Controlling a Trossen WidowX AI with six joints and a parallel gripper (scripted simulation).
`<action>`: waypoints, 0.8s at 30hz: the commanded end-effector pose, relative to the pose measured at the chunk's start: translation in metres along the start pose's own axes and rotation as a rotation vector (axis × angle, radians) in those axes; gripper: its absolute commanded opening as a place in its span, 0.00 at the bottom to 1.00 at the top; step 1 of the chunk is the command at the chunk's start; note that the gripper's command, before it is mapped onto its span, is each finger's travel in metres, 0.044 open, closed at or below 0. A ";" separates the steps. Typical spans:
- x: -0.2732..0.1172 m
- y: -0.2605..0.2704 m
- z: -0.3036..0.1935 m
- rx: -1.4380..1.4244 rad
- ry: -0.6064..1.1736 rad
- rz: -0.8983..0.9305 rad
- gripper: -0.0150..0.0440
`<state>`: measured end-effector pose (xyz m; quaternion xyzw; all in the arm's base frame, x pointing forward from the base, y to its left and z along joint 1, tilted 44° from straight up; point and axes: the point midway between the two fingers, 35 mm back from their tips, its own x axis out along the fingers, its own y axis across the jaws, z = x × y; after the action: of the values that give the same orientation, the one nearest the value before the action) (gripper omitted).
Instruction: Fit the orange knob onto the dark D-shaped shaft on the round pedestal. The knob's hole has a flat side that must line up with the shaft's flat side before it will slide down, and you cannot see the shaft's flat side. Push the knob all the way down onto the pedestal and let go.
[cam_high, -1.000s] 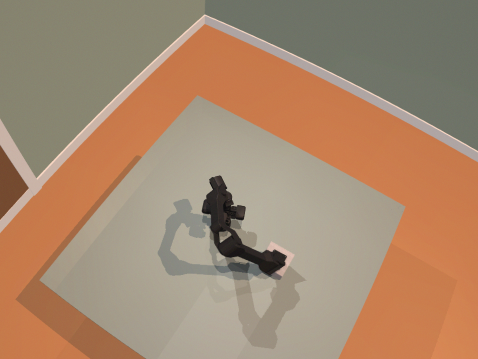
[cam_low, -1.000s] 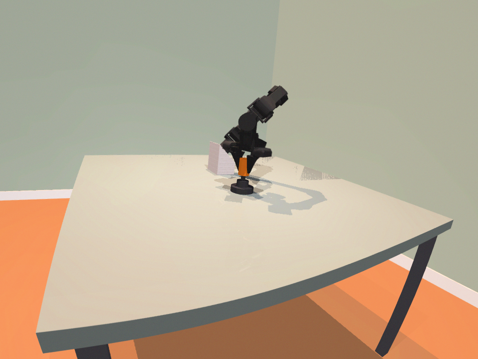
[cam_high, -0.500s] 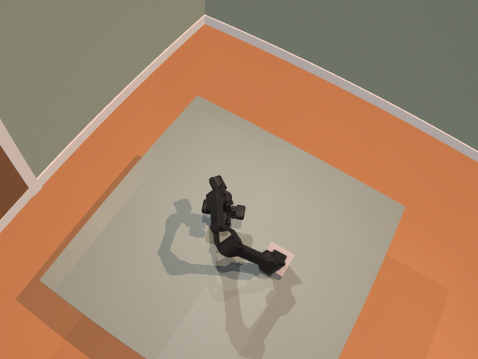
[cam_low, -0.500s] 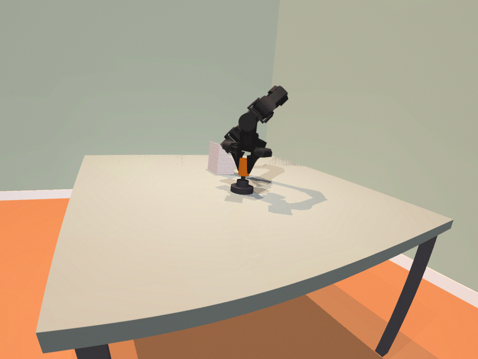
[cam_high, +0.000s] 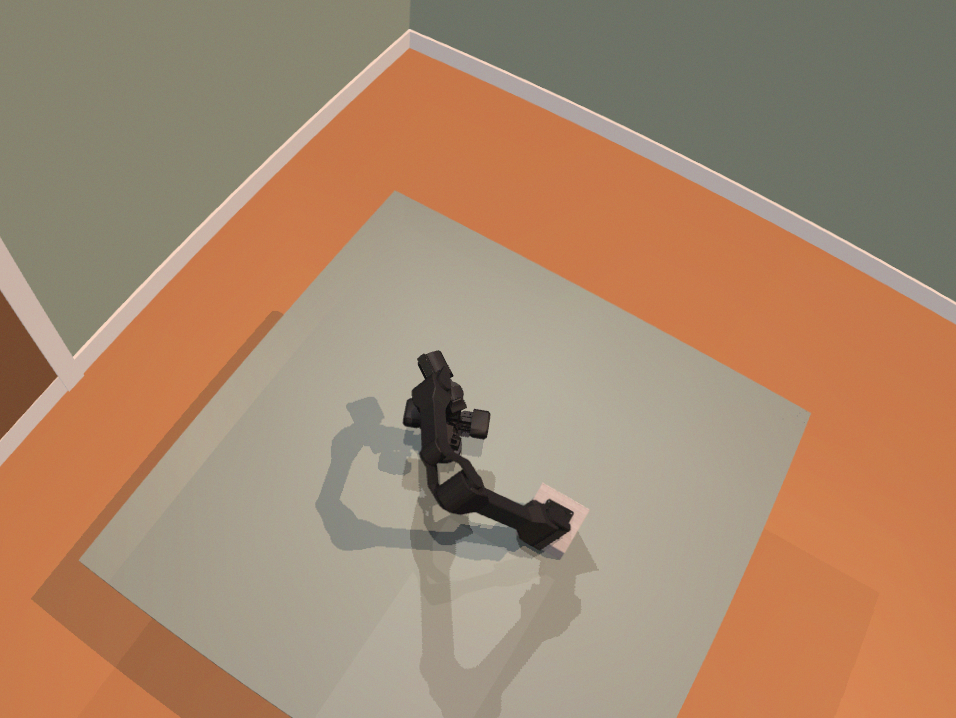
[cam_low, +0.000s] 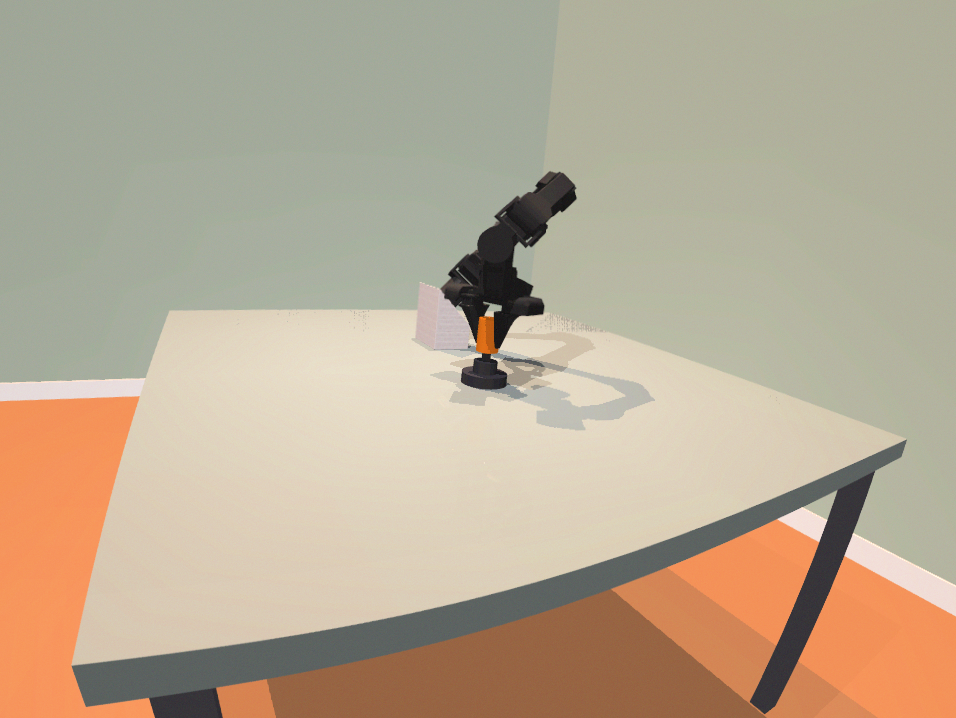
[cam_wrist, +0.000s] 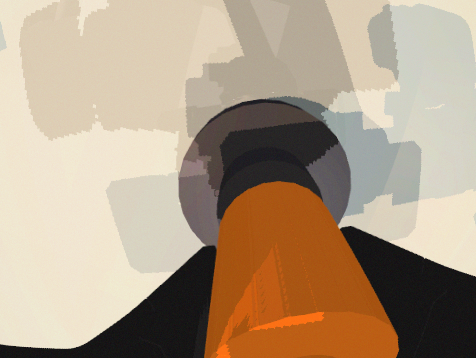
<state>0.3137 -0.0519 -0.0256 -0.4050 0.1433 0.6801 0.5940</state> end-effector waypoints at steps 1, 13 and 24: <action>0.000 0.000 0.000 0.000 0.001 -0.002 0.25; -0.005 0.001 0.002 -0.126 0.001 -0.001 0.25; -0.002 0.002 0.001 -0.210 0.001 -0.002 0.25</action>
<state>0.3124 -0.0530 -0.0231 -0.4638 0.0729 0.6903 0.5505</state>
